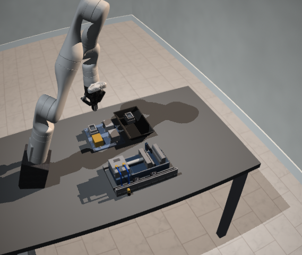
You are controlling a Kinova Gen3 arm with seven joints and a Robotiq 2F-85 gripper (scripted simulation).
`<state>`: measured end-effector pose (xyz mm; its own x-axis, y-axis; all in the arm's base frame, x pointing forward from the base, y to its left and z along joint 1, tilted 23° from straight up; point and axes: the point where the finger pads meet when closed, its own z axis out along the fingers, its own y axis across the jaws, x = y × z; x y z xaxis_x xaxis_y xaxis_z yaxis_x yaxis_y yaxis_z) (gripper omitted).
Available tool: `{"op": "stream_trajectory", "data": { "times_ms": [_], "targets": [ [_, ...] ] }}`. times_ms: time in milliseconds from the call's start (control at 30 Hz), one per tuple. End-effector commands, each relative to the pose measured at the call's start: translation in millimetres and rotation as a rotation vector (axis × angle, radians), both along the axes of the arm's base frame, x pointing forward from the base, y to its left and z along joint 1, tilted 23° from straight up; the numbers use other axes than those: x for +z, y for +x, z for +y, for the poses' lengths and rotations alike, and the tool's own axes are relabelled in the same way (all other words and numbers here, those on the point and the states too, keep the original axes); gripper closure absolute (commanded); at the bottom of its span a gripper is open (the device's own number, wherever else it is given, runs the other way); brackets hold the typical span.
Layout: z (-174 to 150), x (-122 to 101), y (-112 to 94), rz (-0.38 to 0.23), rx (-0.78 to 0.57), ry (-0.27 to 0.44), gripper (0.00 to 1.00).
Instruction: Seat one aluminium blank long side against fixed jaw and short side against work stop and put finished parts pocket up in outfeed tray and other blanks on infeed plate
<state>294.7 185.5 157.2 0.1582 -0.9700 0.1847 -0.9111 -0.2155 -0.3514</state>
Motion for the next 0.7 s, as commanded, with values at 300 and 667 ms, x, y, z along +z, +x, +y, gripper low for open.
{"op": "stream_trajectory", "data": {
  "times_ms": [300, 667],
  "targets": [
    [23.5, -7.3, -8.3, -0.007, -0.067, 0.027, 1.0],
    [35.7, -10.1, -12.4, -0.013, -0.12, 0.049, 1.0]
  ]
}}
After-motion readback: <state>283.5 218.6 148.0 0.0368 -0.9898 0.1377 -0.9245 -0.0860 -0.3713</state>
